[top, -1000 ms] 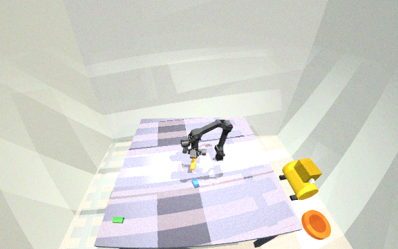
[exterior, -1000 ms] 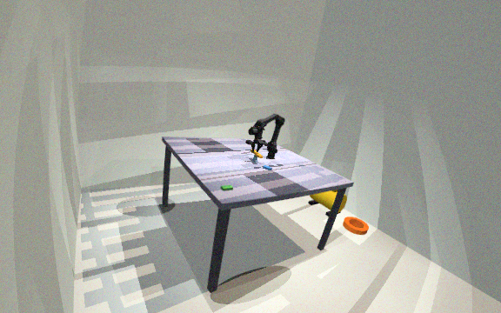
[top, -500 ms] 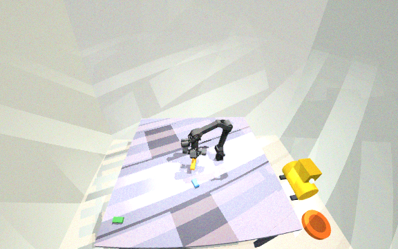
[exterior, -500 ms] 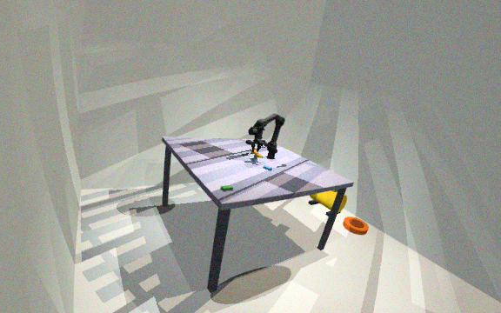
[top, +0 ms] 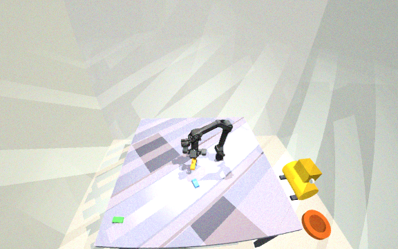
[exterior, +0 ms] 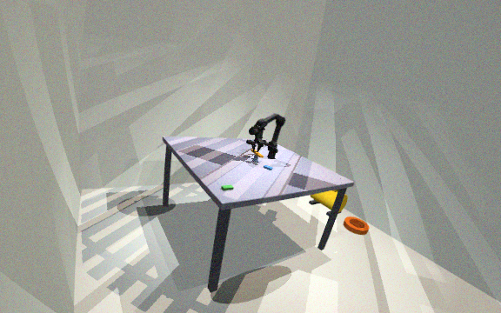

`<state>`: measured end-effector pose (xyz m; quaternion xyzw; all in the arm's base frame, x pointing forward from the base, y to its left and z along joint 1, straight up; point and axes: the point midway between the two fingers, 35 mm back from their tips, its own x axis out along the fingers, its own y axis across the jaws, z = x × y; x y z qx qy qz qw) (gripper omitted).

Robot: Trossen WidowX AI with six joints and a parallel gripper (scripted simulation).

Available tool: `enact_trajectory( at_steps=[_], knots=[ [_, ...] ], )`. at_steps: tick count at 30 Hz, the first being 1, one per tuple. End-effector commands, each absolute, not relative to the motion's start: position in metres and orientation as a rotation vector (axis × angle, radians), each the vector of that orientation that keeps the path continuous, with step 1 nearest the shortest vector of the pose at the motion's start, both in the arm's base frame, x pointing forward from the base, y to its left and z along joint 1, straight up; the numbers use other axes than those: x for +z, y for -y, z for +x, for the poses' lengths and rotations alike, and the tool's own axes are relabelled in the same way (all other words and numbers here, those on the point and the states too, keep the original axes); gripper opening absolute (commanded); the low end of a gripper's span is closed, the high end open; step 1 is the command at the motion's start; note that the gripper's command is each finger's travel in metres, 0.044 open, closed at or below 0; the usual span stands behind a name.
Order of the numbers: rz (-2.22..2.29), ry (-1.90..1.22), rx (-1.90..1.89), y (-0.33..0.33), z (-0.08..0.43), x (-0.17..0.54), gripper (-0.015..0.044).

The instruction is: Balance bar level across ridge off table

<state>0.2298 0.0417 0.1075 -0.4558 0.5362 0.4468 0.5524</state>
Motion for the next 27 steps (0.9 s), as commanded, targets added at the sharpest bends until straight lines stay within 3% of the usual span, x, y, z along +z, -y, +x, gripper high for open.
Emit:
enact_trajectory(
  at_steps=[1,8,15,27],
  knots=[
    [-1.078,-1.268,1.057,-0.0417,0.2298,0.1075,0.0000],
    [-1.078,-1.268,1.057,-0.0417,0.2298,0.1075,0.0000],
    [-1.078,-1.268,1.057,-0.0417,0.2298,0.1075,0.0167],
    [-1.078,-1.268,1.057,-0.0417,0.2298,0.1075,0.0167]
  ],
)
